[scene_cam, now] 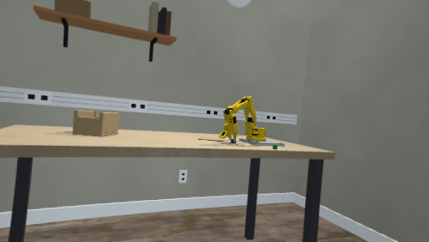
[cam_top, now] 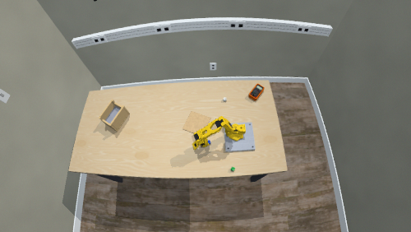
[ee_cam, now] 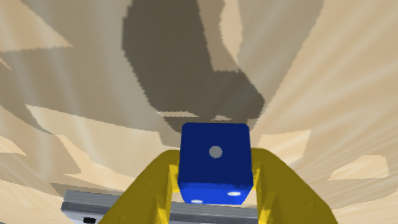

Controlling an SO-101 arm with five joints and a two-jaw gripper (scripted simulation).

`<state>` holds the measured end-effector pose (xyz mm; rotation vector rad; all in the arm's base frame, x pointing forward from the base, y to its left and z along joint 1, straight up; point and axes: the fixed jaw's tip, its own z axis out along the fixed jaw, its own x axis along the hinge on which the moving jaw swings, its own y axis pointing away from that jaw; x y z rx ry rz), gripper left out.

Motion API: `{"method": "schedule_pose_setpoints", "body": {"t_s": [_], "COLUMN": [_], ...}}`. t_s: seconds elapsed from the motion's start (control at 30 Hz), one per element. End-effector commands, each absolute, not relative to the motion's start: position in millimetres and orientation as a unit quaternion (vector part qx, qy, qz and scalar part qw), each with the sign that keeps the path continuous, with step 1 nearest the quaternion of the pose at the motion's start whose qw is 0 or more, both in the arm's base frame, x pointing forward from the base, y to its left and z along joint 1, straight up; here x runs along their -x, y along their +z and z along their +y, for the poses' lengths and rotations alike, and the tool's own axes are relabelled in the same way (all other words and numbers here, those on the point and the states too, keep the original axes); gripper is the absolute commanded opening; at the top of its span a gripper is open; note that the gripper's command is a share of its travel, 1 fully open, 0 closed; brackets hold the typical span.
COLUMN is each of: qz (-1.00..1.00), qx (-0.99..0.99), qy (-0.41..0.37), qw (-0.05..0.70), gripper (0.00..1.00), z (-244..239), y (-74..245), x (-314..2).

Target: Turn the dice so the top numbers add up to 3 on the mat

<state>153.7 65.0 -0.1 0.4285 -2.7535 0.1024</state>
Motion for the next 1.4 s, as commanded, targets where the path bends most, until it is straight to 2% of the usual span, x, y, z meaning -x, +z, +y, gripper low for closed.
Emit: {"method": "schedule_pose_setpoints", "body": {"t_s": [0.0,0.37,0.7,1.0,1.37], "qz": [-0.969,-0.969,-0.969,-0.97,-0.983], "qx": [-0.152,-0.152,-0.152,-0.153,-0.154], "qy": [0.036,0.036,0.036,0.035,0.019], "qw": [0.189,0.189,0.189,0.186,0.096], "gripper": [0.1,0.09,0.01,0.0,0.0], "z": [61.8,61.5,61.5,61.7,63.7], "y": [-4.1,-4.1,-4.1,-2.9,24.6], "x": [-149.8,-149.9,-149.9,-150.1,-152.0]}}
